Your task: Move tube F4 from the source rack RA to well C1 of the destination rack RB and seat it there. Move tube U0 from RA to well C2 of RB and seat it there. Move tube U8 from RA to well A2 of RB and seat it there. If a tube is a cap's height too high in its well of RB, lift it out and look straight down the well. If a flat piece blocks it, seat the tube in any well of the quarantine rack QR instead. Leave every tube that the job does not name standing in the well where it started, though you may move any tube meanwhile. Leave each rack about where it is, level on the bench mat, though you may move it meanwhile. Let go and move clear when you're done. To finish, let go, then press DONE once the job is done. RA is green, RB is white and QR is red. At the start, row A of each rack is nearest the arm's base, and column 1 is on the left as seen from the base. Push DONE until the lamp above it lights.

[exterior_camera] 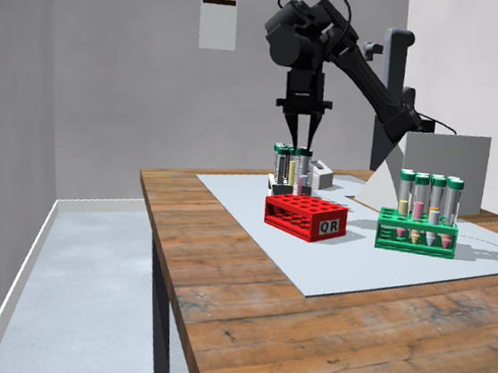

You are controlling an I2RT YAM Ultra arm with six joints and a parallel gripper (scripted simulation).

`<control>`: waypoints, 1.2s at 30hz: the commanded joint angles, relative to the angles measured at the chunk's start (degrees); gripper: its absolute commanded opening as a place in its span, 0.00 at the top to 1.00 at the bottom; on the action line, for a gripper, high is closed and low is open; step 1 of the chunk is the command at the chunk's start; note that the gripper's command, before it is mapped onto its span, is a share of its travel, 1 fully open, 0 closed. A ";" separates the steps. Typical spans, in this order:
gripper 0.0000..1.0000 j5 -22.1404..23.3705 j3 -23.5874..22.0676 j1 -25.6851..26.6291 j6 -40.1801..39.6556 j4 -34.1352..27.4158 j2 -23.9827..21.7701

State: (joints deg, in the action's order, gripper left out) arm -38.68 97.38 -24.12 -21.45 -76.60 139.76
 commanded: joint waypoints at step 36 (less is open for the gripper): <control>1.00 -0.67 -2.98 0.77 -1.81 4.82 -1.09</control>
State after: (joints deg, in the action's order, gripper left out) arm -39.29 94.19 -22.96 -23.03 -72.86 139.52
